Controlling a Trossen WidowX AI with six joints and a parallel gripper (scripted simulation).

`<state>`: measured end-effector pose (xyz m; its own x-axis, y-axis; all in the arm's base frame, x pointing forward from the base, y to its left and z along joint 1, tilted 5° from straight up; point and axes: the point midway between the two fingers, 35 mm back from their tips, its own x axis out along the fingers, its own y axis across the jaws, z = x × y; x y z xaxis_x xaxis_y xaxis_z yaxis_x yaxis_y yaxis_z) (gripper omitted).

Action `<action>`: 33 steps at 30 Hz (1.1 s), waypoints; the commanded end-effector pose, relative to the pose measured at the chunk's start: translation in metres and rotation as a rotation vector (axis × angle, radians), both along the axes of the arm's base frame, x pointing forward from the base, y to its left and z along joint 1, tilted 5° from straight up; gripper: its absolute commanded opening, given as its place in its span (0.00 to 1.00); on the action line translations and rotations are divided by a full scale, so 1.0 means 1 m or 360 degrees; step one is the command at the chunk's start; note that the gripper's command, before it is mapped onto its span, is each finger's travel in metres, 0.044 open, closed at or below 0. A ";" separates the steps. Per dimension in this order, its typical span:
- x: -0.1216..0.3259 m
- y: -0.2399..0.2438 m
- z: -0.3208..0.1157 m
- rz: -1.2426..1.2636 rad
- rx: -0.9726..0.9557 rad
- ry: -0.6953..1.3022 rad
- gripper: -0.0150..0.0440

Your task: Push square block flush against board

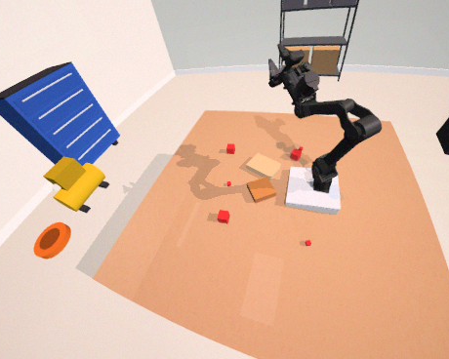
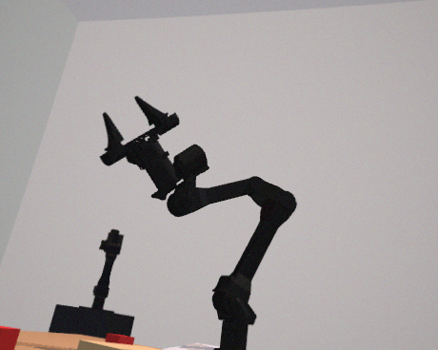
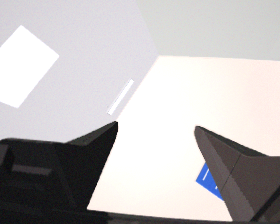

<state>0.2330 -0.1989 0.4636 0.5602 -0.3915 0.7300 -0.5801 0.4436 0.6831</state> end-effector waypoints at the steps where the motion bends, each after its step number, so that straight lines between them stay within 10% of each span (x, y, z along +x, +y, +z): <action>1: 0.000 0.000 0.000 0.0000 0.0000 0.0000 0.89; 15: 0.044 0.001 -0.039 -0.0098 0.0024 0.0421 0.26; 33: 0.096 0.028 -0.113 -0.0148 -0.0118 0.1122 0.25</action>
<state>0.3220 -0.1761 0.3635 0.8557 -0.4301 0.2878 -0.0320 0.5111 0.8589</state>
